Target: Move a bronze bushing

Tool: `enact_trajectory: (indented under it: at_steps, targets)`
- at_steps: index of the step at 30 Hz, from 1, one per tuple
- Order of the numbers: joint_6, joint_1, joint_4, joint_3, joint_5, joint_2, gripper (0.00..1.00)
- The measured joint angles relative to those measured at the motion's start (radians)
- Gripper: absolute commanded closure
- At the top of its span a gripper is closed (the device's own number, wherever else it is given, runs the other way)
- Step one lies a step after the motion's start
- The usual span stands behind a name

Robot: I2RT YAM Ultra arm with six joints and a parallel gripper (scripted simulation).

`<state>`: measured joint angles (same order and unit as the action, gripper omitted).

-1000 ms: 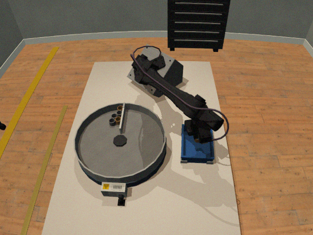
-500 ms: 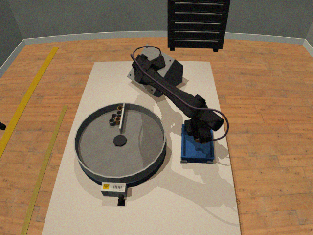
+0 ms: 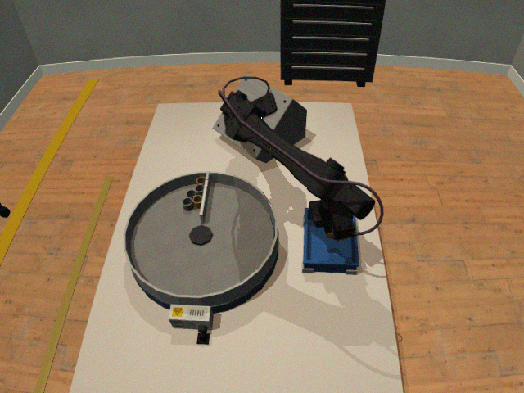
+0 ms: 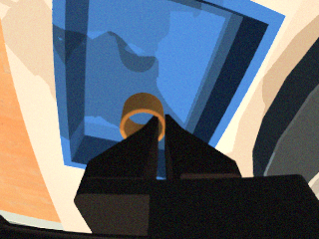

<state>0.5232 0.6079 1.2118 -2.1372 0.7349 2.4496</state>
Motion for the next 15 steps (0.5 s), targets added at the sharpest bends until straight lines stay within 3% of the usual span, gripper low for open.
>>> enact_trajectory:
  at_steps: [15]
  targets:
    - [-0.028,-0.024,-0.062,0.052,0.000,-0.001,1.00]
